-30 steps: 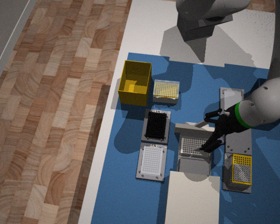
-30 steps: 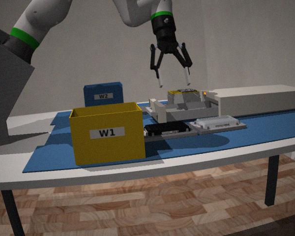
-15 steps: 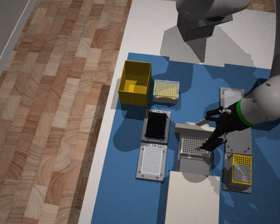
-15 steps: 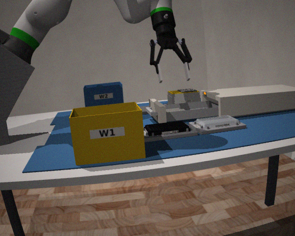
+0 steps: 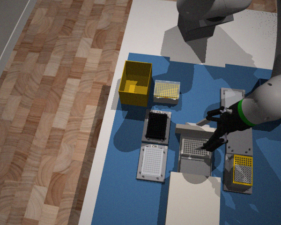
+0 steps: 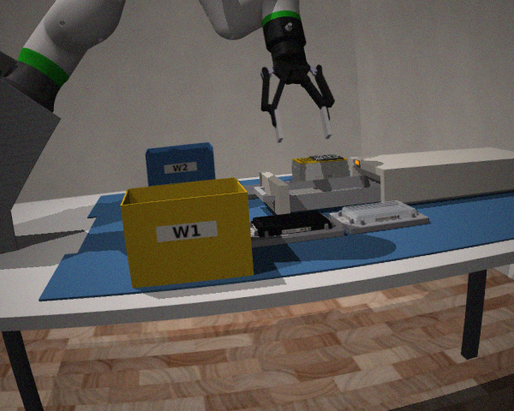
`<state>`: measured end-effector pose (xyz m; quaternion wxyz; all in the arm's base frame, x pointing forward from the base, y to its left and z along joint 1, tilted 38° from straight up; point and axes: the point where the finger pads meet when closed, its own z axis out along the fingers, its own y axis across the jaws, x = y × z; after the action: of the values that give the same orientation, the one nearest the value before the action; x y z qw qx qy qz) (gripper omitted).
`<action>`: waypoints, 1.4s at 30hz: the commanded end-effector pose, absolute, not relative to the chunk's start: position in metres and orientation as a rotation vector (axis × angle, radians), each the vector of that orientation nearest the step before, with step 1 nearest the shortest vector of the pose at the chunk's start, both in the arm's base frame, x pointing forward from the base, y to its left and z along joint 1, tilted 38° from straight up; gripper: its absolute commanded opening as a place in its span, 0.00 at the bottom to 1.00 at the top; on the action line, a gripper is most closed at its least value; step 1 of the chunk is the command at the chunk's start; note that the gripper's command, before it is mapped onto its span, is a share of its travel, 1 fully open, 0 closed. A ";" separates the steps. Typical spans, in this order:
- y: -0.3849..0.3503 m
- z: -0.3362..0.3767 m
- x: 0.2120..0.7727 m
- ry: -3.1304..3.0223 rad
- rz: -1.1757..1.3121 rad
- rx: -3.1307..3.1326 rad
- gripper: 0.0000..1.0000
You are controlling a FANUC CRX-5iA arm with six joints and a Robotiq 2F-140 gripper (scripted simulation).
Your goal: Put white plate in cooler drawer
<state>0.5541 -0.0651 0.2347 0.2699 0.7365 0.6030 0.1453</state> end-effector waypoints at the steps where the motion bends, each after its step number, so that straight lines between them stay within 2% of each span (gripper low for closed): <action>1: -0.065 0.235 0.554 1.625 0.392 1.985 0.66; 27: -0.065 0.235 0.554 1.625 0.392 1.985 0.66; 42: -0.056 0.196 0.521 1.625 0.392 1.985 0.60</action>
<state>0.5235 -0.0573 0.1985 0.2688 0.7365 0.6035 0.1449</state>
